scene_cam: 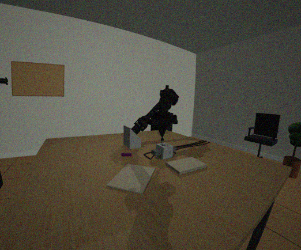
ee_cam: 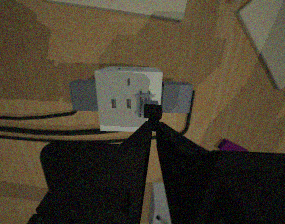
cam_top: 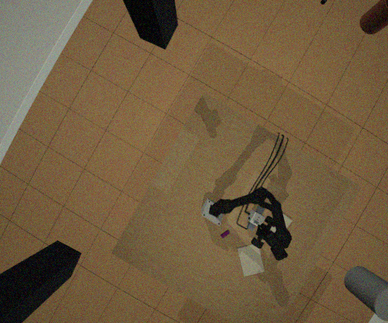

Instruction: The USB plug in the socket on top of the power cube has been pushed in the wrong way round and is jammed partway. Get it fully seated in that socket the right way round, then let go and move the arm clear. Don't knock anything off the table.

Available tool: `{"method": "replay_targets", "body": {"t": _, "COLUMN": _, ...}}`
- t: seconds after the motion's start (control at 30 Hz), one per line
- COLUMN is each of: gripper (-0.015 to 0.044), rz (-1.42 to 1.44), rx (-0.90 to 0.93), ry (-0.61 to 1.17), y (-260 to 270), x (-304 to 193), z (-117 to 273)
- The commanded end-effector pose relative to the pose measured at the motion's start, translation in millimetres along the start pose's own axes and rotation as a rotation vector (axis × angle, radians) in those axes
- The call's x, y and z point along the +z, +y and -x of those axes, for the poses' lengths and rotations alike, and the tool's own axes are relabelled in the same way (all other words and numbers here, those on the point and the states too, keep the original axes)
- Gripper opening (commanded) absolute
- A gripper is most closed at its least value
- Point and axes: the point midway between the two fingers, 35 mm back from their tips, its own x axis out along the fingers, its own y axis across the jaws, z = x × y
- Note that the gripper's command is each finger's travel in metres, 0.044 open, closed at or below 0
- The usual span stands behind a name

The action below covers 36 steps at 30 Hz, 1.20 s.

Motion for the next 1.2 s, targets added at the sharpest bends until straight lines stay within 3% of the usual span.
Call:
{"method": "replay_targets", "body": {"t": 0.0, "gripper": 0.0000, "rz": -0.091, "rx": -0.001, "ry": 0.000, "y": -0.1, "x": 0.1, "z": -0.2}}
{"method": "replay_targets", "body": {"t": 1.17, "gripper": 0.0000, "rz": -1.008, "rx": 0.000, "ry": -0.001, "y": -0.1, "x": 0.1, "z": -0.2}}
